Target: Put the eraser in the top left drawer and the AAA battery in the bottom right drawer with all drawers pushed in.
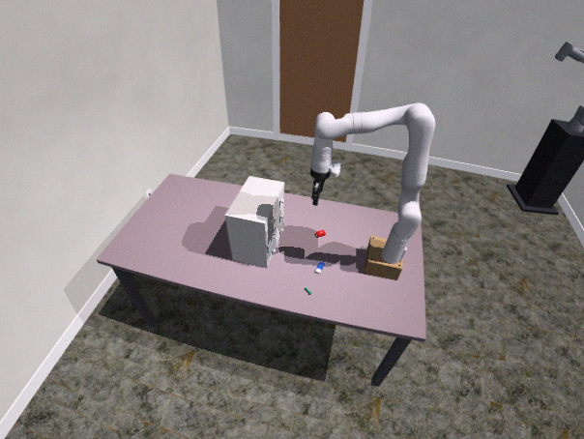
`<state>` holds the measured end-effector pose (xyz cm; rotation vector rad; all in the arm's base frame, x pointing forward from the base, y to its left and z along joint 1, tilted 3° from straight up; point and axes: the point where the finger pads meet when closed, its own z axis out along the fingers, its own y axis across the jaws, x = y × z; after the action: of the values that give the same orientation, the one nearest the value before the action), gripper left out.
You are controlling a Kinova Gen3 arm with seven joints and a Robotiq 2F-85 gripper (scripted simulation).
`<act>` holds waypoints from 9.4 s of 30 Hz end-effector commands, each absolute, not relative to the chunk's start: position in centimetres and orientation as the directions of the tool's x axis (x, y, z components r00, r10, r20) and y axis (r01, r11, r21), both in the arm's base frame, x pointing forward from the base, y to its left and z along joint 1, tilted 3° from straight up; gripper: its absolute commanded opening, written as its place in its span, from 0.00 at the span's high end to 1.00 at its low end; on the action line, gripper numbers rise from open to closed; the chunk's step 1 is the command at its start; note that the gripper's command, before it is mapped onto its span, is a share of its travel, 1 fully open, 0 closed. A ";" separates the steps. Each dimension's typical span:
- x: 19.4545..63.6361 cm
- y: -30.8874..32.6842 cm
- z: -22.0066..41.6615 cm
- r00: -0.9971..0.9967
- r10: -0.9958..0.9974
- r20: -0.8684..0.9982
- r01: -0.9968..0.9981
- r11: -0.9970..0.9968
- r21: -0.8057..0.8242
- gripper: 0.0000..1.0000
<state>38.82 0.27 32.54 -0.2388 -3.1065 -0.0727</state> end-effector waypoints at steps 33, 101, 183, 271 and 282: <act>39.5 0.2 31.6 -0.986 0.156 -0.058 0.153 0.987 0.045 0.00; 43.1 -0.2 26.7 -0.877 0.157 -0.453 0.154 0.987 0.044 0.00; 45.3 -0.6 23.9 -0.736 0.145 -0.661 0.159 0.987 0.040 0.00; 46.0 -0.6 22.7 -0.677 0.136 -0.723 0.158 0.987 0.038 0.00; 46.1 -0.6 22.6 -0.671 0.136 -0.729 0.157 0.987 0.040 0.00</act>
<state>46.09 -0.49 22.63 -0.3422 -3.9435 0.0547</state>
